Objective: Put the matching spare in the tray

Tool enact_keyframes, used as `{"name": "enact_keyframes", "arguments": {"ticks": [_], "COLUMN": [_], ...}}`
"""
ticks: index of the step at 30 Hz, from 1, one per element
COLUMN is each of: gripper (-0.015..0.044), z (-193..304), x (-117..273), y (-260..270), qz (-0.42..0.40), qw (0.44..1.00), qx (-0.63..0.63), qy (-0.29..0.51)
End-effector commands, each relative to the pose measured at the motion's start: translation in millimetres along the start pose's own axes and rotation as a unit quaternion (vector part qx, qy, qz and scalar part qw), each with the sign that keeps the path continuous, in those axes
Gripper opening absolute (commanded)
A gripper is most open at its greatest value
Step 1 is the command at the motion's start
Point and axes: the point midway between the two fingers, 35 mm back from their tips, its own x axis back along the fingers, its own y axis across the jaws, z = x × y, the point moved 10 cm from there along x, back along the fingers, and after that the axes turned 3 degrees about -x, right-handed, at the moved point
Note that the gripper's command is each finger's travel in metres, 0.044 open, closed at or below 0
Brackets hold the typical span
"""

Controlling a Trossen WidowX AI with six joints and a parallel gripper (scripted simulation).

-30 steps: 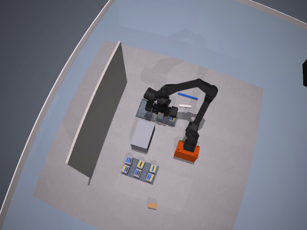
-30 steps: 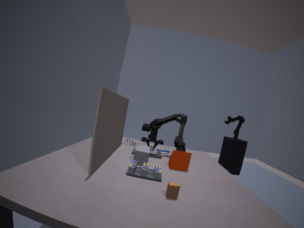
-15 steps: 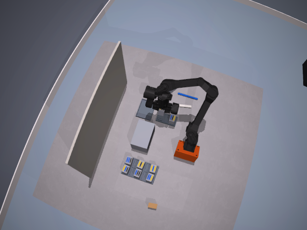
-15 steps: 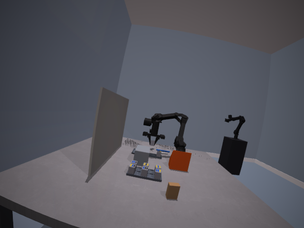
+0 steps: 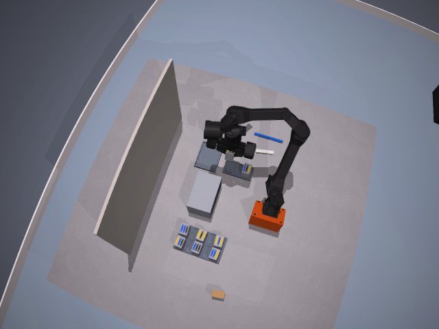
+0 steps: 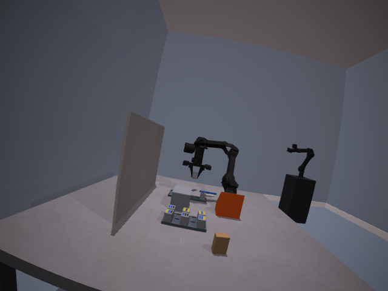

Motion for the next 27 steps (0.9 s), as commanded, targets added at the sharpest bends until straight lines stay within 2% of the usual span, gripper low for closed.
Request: {"name": "enact_keyframes", "arguments": {"ticks": [1, 7, 27], "gripper": [0.0, 0.0, 0.0], "z": [1.7, 1.3, -14.7], "x": [21.5, 25.0, 28.4], "y": [-0.3, 2.0, 78.2], "qz": [-0.002, -0.003, 0.0], "qw": [1.0, 1.0, 1.0], "qx": [-0.002, -0.002, 0.006], "qy": [0.0, 0.0, -0.002]}}
